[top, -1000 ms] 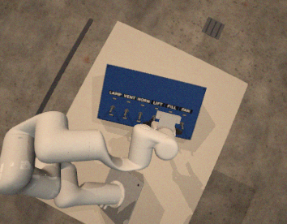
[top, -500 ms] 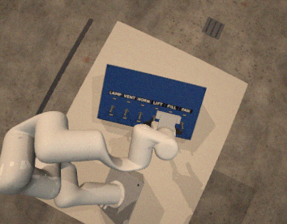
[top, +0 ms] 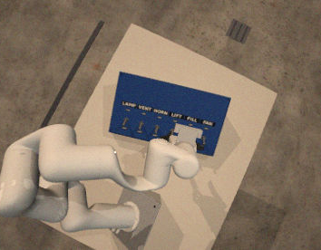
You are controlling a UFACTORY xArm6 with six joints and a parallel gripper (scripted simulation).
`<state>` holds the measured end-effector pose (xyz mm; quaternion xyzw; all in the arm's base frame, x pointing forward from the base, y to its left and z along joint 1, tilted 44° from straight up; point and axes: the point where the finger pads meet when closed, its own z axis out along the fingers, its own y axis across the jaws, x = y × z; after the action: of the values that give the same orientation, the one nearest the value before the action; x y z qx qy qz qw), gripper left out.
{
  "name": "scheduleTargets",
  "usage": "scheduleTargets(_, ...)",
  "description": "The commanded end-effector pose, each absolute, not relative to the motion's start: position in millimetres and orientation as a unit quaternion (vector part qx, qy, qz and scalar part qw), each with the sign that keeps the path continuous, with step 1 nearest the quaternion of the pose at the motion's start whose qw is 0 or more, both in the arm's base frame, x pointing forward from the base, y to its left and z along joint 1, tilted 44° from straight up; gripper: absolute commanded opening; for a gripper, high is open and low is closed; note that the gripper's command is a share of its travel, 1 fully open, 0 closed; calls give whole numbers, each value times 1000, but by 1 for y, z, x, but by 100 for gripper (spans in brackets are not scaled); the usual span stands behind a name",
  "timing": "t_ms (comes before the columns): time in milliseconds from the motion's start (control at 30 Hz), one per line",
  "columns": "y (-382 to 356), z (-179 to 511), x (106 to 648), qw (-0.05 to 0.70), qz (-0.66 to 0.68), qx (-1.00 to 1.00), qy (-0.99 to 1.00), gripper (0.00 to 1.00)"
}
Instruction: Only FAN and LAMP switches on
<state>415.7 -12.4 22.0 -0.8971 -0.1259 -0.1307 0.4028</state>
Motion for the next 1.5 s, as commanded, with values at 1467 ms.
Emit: scheduleTargets(1467, -60, -27, 441, 402, -132, -897, -126, 100)
